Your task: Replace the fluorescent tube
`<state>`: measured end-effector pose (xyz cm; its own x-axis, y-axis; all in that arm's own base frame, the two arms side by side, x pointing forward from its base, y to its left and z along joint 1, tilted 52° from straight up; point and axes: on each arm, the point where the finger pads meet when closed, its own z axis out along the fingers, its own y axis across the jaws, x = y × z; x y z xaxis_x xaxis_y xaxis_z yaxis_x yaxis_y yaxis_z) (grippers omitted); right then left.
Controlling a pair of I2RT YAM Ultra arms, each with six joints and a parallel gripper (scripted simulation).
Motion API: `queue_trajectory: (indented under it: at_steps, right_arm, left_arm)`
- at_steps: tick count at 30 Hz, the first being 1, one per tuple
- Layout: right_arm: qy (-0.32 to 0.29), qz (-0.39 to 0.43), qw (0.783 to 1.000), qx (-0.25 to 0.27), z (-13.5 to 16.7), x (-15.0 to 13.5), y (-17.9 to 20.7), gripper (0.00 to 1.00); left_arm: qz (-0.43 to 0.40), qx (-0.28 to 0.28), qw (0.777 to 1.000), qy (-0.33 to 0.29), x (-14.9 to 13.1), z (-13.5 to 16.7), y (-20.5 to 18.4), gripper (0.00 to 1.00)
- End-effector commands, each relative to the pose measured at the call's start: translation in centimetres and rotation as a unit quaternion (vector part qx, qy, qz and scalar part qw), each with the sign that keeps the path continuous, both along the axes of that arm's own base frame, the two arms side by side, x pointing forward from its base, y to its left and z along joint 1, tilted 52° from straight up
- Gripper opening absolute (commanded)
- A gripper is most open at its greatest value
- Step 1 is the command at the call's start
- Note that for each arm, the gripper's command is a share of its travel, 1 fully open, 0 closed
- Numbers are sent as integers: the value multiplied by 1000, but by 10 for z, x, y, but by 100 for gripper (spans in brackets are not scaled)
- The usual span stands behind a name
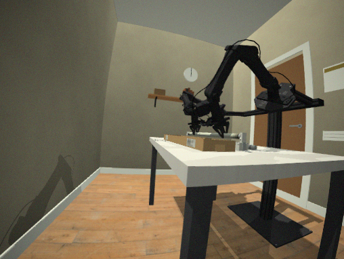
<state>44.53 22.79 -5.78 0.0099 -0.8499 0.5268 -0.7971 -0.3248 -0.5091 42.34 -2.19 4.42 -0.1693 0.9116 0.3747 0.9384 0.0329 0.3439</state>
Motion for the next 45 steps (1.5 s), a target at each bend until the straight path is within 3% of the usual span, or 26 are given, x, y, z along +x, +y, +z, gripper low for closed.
queue_trajectory:
  at_steps: [1, 11, 14, 16, 19, 28, 31, 33, 45]
  right_arm:
    - [14, -2, 1000, 10, -5, -3, 10, 11]
    - [52, -30, 998, 7, -5, -4, 4, 11]
    - [32, -18, 999, 17, -3, 2, 16, 11]
    - [64, -42, 997, 8, -5, -2, 0, 11]
    - [45, -26, 999, 13, -2, -1, 17, 11]
    - [76, -48, 996, 8, -4, -2, 6, 11]
    - [60, -40, 997, 19, -3, 3, 15, 11]
    - [87, -60, 994, 9, -4, 0, 0, 11]
    - [108, -72, 991, 11, -4, 0, 5, 11]
  left_arm:
    - [-6, -17, 1000, -6, 9, 7, -12, 11]
    - [12, -23, 999, 35, 5, 5, -10, 11]
    - [3, -24, 1000, 15, 14, 9, -14, 11]
    - [23, -26, 998, 49, 5, 4, -5, 11]
    - [11, -27, 999, 28, 14, 10, -14, 11]
    - [22, -29, 997, 61, 8, 5, -13, 11]
    - [15, -30, 998, 46, 15, 9, -14, 11]
    - [32, -31, 996, 75, 6, 4, -8, 11]
    - [39, -36, 994, 96, 10, 6, -9, 11]
